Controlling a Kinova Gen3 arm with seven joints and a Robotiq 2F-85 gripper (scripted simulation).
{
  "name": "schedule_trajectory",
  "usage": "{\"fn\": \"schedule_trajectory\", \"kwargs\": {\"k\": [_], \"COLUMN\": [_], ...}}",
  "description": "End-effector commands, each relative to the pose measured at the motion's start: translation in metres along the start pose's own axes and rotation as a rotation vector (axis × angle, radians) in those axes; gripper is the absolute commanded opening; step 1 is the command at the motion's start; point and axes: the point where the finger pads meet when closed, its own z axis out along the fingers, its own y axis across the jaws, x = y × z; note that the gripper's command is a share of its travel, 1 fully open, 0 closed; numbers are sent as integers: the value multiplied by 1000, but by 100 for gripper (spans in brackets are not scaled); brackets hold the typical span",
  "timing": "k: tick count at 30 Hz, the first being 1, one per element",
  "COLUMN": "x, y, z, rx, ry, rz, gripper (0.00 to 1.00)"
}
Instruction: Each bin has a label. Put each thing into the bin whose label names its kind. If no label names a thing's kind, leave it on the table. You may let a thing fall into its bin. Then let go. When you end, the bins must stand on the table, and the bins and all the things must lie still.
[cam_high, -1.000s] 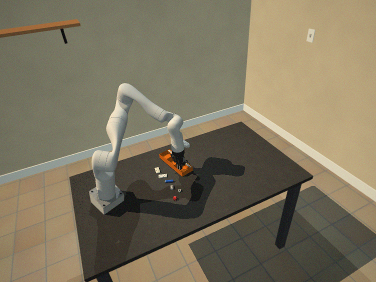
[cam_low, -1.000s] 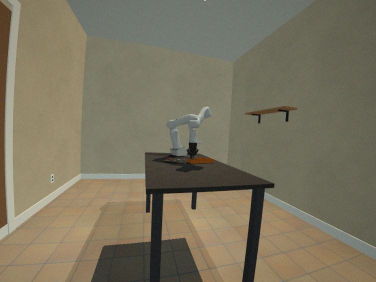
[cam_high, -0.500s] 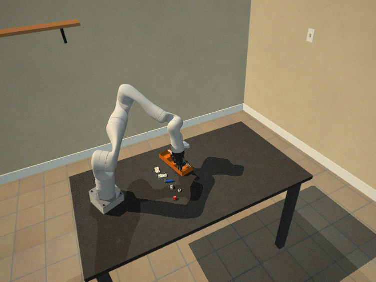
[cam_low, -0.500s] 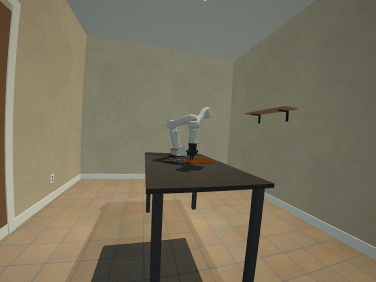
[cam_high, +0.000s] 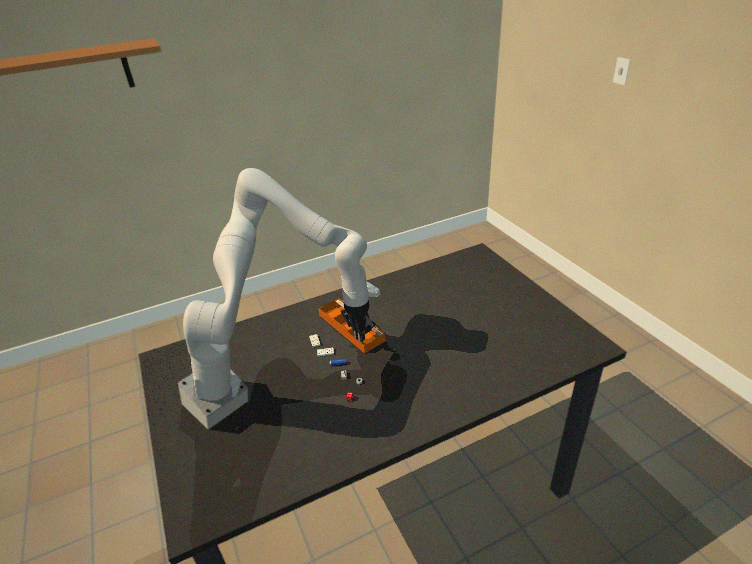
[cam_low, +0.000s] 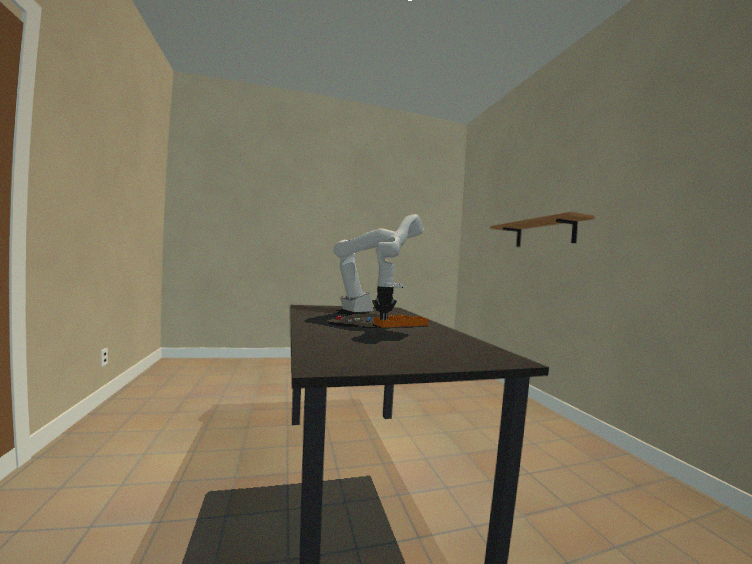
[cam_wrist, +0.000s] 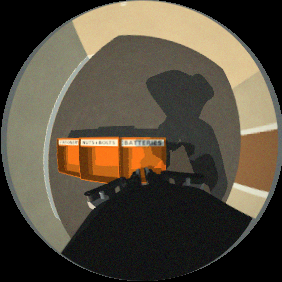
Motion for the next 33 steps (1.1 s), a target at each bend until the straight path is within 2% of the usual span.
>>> {"fn": "schedule_trajectory", "kwargs": {"k": [1,20,33], "x": [1,1,-1], "y": [1,1,0], "z": [0,0,-16], "rx": [-2,-2,0], "ry": [2,2,-1], "rz": [1,1,5], "gripper": [9,9,9]}}
